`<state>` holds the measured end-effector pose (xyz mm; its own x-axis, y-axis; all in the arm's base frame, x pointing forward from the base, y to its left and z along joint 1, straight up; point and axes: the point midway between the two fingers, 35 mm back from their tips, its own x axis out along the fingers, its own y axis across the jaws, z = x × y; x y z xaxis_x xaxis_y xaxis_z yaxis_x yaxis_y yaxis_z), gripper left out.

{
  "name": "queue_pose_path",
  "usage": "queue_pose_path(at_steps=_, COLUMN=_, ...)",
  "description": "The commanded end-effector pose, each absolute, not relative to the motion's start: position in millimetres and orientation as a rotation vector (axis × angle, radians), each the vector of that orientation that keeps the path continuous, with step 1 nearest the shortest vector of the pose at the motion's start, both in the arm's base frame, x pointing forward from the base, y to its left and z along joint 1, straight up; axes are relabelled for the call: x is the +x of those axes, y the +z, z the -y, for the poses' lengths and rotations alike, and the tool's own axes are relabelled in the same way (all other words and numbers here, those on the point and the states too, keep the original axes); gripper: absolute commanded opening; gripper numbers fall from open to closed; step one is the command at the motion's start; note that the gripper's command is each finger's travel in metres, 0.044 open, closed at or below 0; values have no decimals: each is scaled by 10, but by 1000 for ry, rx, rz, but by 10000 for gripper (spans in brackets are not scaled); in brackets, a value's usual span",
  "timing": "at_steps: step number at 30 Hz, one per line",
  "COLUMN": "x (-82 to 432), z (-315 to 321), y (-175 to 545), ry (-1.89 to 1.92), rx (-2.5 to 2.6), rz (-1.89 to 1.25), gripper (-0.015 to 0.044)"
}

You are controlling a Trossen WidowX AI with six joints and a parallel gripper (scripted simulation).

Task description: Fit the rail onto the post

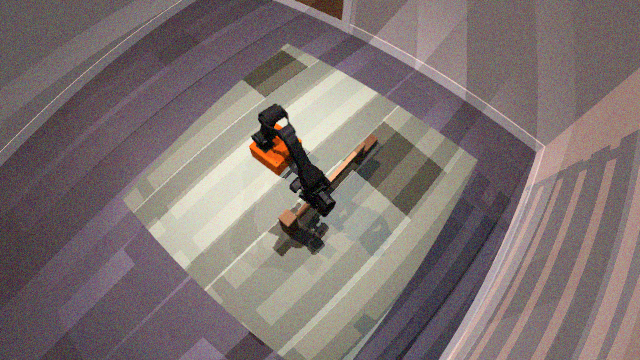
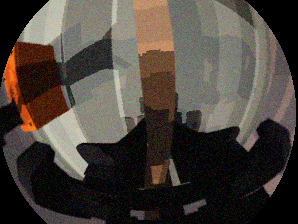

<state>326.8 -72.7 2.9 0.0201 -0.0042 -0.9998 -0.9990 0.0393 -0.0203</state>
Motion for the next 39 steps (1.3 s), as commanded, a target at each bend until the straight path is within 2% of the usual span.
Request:
queue_pose_path(at_steps=1, x=3279, z=758, y=30, ry=1158, rx=-1199, rz=-1216, gripper=0)
queue_pose_path(at_steps=39, x=3268, z=873, y=46, ry=1158, rx=-1199, rz=-1217, gripper=0)
